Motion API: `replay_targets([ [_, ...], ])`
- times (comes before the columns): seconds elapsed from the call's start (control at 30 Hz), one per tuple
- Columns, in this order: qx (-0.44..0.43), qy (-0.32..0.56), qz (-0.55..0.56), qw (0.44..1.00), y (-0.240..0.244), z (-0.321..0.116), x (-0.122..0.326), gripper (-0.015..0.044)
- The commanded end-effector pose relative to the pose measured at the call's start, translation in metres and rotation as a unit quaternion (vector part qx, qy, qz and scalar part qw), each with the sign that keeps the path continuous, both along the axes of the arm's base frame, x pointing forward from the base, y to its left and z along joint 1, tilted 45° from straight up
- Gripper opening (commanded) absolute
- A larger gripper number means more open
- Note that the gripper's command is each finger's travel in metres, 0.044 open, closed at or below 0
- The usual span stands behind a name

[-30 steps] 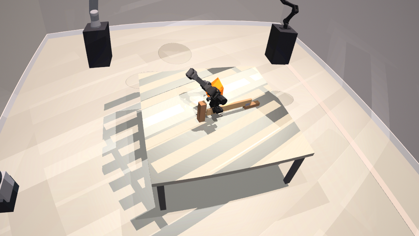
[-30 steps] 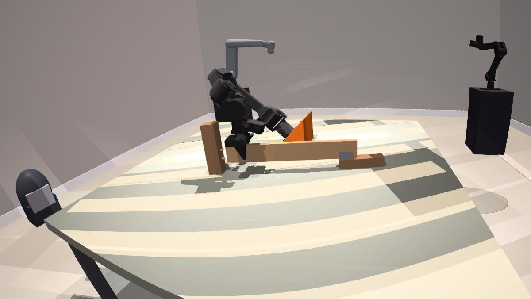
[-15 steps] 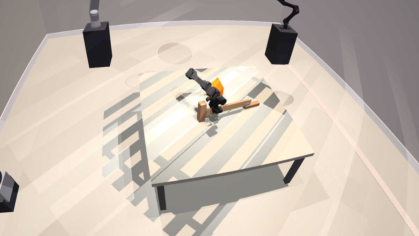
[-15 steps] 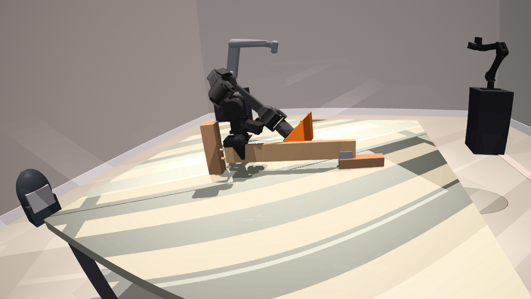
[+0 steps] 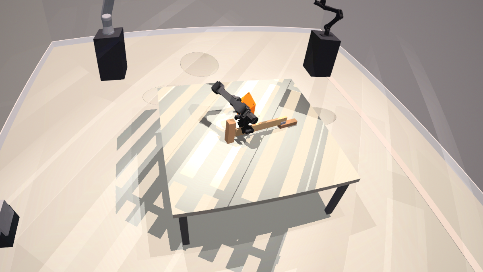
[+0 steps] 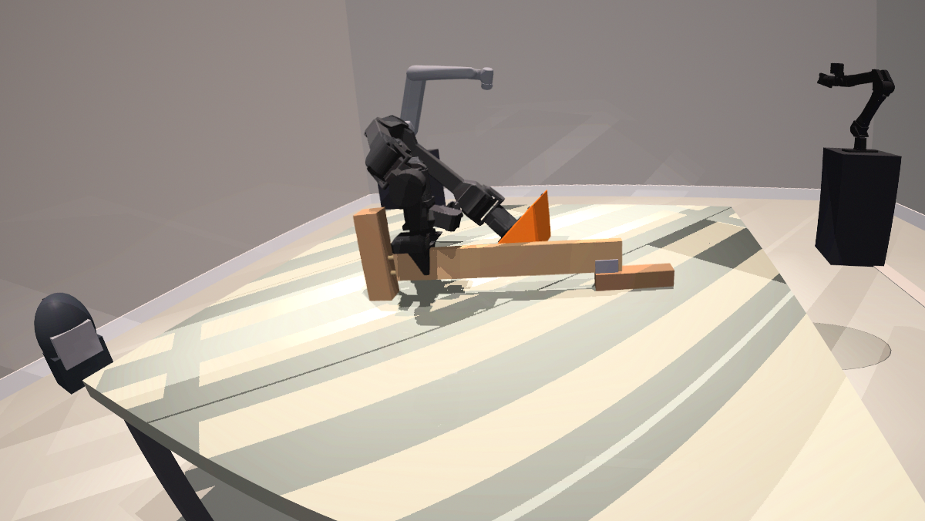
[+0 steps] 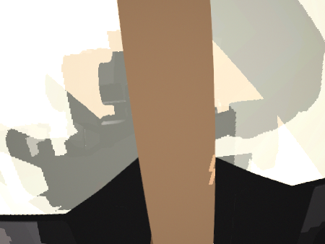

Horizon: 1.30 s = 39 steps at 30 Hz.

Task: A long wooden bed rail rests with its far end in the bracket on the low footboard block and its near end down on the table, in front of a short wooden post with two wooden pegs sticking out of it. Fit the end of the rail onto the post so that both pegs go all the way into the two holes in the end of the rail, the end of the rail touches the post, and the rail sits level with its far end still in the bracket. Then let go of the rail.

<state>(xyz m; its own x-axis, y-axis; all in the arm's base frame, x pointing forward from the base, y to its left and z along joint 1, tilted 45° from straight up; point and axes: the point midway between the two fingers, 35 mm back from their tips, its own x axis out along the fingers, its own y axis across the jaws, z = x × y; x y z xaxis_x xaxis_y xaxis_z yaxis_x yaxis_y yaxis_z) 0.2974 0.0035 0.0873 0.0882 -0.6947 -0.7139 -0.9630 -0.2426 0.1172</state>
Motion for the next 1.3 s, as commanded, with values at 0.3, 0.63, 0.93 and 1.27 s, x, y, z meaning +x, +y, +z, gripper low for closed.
replay_targets([
  [0.3, 0.0, -0.002, 0.002, 1.0, -0.0018, 0.0056, 0.002, 0.0],
  [0.63, 0.0, -0.002, 0.002, 1.0, -0.0036, 0.008, 0.0027, 0.0],
  [0.93, 0.0, -0.002, 0.002, 1.0, -0.0058, 0.0098, 0.0035, 0.0],
  [1.27, 0.0, -0.002, 0.002, 1.0, -0.0082, 0.0116, 0.0043, 0.0],
])
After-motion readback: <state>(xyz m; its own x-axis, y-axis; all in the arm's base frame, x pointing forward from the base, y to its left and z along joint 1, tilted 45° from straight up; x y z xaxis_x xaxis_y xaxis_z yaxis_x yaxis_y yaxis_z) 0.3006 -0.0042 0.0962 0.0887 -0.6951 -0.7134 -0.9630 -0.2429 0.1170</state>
